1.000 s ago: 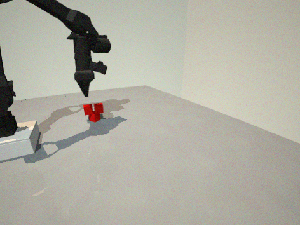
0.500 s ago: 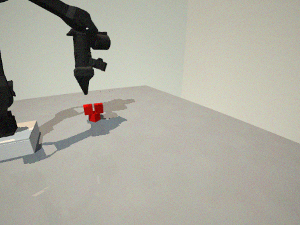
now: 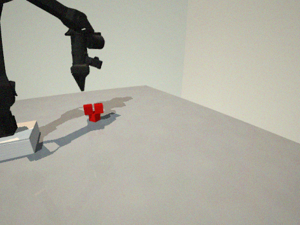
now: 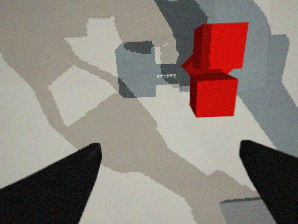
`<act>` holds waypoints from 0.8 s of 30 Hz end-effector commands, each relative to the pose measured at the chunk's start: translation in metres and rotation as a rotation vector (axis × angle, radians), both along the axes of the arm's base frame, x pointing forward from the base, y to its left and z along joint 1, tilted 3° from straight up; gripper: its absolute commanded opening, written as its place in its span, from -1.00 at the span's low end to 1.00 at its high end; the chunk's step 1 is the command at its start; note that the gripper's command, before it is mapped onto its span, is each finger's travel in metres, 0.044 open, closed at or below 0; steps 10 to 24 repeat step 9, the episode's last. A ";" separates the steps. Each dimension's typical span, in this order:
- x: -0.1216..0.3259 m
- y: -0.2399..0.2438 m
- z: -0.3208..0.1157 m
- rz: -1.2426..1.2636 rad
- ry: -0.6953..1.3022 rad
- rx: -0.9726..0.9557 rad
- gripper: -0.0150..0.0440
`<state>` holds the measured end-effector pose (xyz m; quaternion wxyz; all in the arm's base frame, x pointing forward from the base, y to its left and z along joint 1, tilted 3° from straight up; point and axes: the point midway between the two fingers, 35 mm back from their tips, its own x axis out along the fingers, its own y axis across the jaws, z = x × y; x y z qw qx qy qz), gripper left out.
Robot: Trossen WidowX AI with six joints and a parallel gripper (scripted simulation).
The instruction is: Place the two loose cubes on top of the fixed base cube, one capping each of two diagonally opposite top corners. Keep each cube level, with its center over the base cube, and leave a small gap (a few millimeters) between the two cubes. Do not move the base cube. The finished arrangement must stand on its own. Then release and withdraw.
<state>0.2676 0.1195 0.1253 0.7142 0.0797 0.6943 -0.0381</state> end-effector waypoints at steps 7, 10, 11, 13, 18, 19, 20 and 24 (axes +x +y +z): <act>-0.020 0.067 0.005 0.010 0.000 0.004 0.86; -0.020 0.067 0.005 0.010 0.000 0.004 0.86; -0.020 0.067 0.005 0.010 0.000 0.004 0.86; -0.020 0.067 0.005 0.010 0.000 0.004 0.86; -0.020 0.067 0.005 0.010 0.000 0.004 0.86; -0.020 0.067 0.005 0.010 0.000 0.004 0.86; -0.020 0.067 0.005 0.010 0.000 0.004 0.86; -0.020 0.067 0.005 0.010 0.000 0.004 0.86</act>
